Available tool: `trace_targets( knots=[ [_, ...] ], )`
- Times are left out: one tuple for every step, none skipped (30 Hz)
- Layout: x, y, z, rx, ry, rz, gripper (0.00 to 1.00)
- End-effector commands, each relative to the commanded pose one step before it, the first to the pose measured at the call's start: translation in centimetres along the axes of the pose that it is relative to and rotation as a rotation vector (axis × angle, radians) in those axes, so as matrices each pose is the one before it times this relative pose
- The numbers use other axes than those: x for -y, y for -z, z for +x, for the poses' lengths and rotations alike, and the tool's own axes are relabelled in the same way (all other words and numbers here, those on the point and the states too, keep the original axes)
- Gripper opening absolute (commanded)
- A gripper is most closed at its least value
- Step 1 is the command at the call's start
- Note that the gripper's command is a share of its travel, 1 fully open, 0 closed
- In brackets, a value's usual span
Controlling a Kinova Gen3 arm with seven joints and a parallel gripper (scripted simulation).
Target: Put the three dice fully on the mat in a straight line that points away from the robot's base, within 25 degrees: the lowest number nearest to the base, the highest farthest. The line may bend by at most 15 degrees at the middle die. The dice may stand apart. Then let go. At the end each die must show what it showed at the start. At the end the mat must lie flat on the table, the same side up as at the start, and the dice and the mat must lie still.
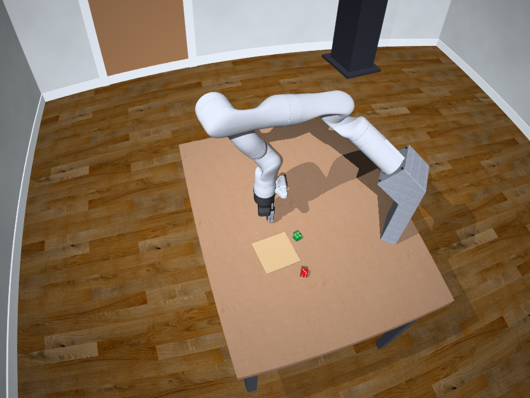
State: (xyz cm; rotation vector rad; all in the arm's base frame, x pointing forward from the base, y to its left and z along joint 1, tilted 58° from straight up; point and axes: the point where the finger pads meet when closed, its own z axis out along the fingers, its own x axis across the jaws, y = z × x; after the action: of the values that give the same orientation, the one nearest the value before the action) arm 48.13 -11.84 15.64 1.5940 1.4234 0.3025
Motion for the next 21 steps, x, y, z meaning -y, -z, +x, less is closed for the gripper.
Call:
trace_targets(
  knots=[
    [-0.310, 1.509, 0.852, -0.01900, 0.00068, -0.00873, 0.49],
    [0.000, 0.485, 0.000, 0.00000, 0.00000, 0.00000, 0.49],
    [0.000, 0.494, 0.000, 0.00000, 0.00000, 0.00000, 0.49],
    [0.000, 0.497, 0.000, 0.00000, 0.00000, 0.00000, 0.49],
    [0.000, 0.493, 0.000, 0.00000, 0.00000, 0.00000, 0.49],
    [0.000, 0.485, 0.000, 0.00000, 0.00000, 0.00000, 0.49],
    [0.000, 0.471, 0.000, 0.00000, 0.00000, 0.00000, 0.49],
    [0.000, 0.454, 0.000, 0.00000, 0.00000, 0.00000, 0.49],
    [0.000, 0.000, 0.000, 0.00000, 0.00000, 0.00000, 0.49],
    [0.000, 0.000, 0.000, 0.00000, 0.00000, 0.00000, 0.49],
    [-0.001, 0.433, 0.000, 0.00001, 0.00001, -0.00001, 0.49],
    [-0.001, 0.408, 0.000, 0.00001, 0.00001, -0.00001, 0.49],
    [0.000, 0.382, 0.000, 0.00000, 0.00000, 0.00000, 0.49],
    [0.001, 0.353, 0.000, -0.00001, -0.00001, 0.00001, 0.49],
    [0.001, 0.322, 0.000, -0.00001, -0.00001, 0.00001, 0.49],
    [-0.001, 0.289, 0.000, 0.00002, 0.00002, -0.00002, 0.49],
    [0.002, 0.257, 0.000, -0.00002, -0.00002, 0.00002, 0.49],
    [-0.002, 0.222, 0.000, 0.00002, 0.00002, -0.00002, 0.49],
    [0.001, 0.190, 0.000, -0.00002, -0.00002, 0.00002, 0.49],
    [-0.001, 0.156, 0.000, 0.00001, 0.00001, -0.00001, 0.49],
    [-0.001, 0.124, 0.000, 0.00001, 0.00001, -0.00001, 0.49]
  ],
)
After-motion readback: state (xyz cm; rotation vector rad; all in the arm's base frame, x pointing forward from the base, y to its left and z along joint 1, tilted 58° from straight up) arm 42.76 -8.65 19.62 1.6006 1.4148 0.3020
